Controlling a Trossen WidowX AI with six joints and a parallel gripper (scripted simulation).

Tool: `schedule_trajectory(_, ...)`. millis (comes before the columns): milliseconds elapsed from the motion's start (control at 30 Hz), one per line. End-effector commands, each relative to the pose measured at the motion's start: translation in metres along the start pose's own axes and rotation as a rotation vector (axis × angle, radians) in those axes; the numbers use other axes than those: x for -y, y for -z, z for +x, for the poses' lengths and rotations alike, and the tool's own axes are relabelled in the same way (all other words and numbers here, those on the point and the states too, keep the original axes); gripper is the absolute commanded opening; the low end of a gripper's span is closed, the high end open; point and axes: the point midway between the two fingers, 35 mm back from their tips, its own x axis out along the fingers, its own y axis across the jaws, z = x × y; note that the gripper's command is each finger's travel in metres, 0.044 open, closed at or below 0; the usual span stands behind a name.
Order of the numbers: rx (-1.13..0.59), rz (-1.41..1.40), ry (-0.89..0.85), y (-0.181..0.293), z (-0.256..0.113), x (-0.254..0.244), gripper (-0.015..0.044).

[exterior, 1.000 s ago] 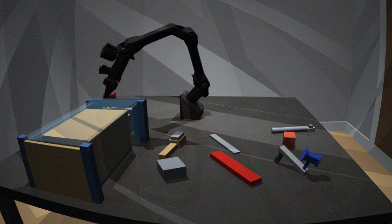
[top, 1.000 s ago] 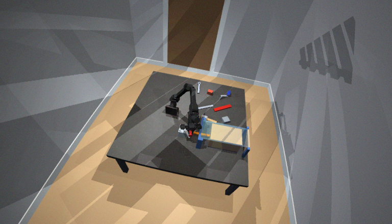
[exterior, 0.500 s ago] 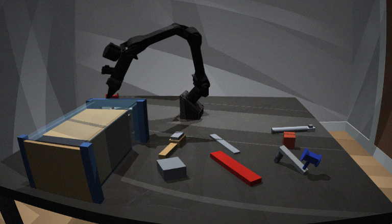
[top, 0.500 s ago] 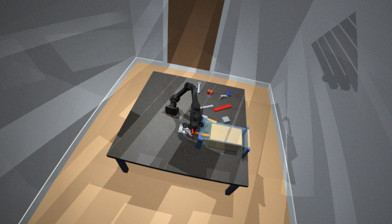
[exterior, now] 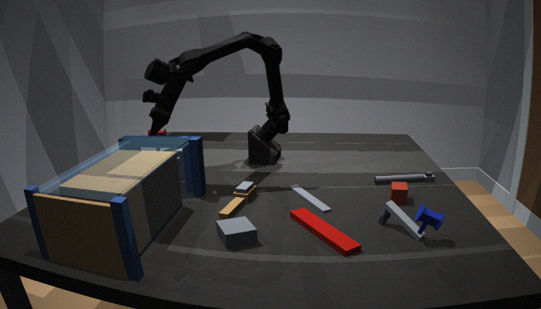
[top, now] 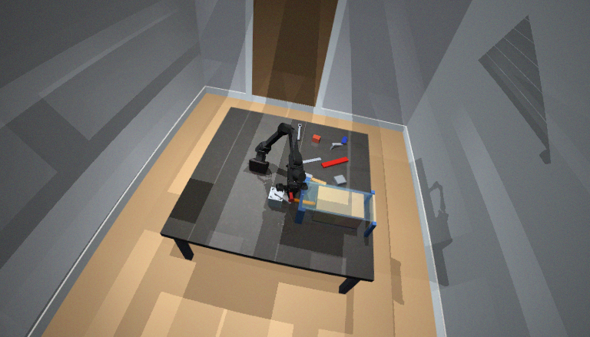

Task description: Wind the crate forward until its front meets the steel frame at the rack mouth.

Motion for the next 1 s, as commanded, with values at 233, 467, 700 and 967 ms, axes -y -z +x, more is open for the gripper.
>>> schedule_trajectory(233,-0.072,-0.004,-0.015,0.033,0.002,-0.016,0.0000)
schedule_trajectory(467,-0.072,-0.004,-0.015,0.039,-0.001,-0.019,0.0000)
schedule_trajectory(700,-0.073,-0.004,-0.015,0.045,-0.005,-0.021,0.0000)
schedule_trajectory(967,-0.074,-0.003,-0.015,0.053,-0.009,-0.023,0.0000)
